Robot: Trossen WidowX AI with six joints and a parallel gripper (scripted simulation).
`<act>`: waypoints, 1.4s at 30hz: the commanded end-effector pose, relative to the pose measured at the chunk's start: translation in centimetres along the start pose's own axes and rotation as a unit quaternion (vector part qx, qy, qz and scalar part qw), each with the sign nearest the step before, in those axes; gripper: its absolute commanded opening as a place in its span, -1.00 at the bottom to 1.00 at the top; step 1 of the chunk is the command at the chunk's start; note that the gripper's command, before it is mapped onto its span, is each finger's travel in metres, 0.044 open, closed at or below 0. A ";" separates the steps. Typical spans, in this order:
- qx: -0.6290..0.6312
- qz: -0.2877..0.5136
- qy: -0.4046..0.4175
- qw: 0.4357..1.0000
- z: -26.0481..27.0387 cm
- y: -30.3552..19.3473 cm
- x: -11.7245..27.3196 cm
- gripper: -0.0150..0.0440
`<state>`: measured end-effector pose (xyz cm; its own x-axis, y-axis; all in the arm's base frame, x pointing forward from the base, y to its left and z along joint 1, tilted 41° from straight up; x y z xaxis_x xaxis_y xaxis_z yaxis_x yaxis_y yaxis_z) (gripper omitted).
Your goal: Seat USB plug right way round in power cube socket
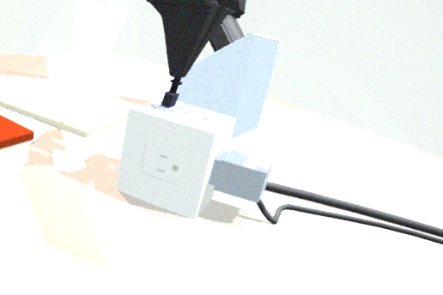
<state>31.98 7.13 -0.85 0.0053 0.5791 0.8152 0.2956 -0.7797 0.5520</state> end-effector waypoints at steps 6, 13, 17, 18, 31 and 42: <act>0.001 -0.002 -0.003 1.000 0.0 0.1 -0.3 -0.49; 0.001 -0.002 -0.003 1.000 0.0 0.1 -0.3 -0.49; 0.000 0.000 0.000 1.000 0.0 0.0 0.0 -0.17; 0.000 0.000 0.000 1.000 0.0 0.0 0.0 -0.17; 0.000 0.000 0.000 1.000 0.0 0.0 0.0 -0.17; 0.001 0.000 0.000 1.000 0.0 -0.1 0.7 -0.17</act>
<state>31.95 7.40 -0.58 0.0040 0.5807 0.8141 0.3033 -0.7765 0.5524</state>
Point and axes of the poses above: the point midway between the two fingers, 35 mm back from their tips, its own x axis back along the fingers, its own z axis across the jaws, y = z × x, the point moved 2 cm from there along x, back along the fingers, and after that the axes turned 11 degrees about x, right-handed, at the moved point
